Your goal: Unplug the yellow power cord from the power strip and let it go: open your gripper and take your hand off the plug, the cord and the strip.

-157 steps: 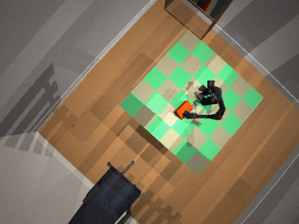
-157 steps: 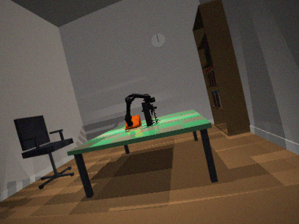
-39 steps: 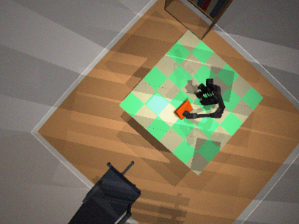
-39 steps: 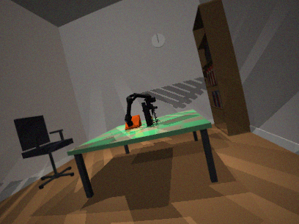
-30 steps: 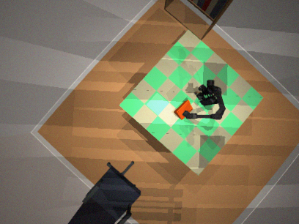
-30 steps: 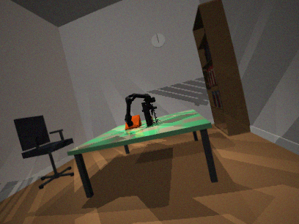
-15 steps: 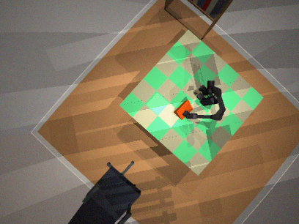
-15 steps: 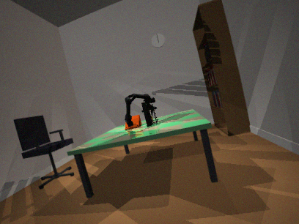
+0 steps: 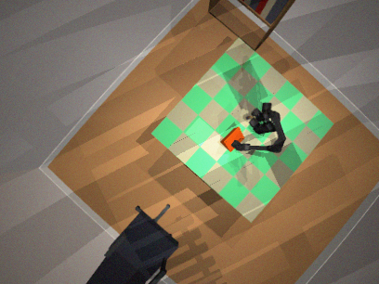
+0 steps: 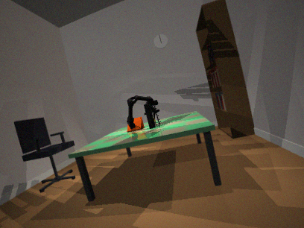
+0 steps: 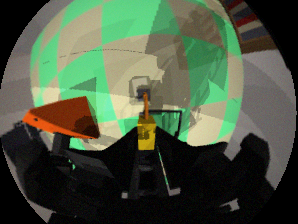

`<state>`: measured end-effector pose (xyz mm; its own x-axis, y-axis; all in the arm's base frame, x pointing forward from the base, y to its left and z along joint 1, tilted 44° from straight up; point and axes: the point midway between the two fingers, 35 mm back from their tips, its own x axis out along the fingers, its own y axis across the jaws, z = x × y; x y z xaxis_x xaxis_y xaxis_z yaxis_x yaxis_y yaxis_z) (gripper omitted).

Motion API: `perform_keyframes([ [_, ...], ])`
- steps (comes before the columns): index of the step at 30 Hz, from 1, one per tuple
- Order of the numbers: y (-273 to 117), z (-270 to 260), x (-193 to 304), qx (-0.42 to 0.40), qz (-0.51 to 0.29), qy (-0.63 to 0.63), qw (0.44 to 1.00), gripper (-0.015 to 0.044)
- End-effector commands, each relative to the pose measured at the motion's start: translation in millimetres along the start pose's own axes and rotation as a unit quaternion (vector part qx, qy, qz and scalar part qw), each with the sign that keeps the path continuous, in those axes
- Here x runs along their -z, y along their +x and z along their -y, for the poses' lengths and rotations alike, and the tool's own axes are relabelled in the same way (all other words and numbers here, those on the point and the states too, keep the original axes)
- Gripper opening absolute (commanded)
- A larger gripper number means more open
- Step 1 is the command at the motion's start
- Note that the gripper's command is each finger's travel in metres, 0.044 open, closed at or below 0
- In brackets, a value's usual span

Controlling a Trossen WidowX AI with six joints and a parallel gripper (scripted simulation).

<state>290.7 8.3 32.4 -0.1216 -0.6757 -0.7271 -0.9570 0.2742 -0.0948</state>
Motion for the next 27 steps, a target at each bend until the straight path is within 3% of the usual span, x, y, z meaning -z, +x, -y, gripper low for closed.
perform_keyframes([
  [1, 0, 0, 0, 0.0, 0.0, 0.0, 1.0, 0.0042],
  [8, 0, 0, 0, 0.0, 0.0, 0.0, 1.0, 0.0],
  [27, -2, 2, -27, 0.0, 0.0, -0.001, 1.0, 0.0],
])
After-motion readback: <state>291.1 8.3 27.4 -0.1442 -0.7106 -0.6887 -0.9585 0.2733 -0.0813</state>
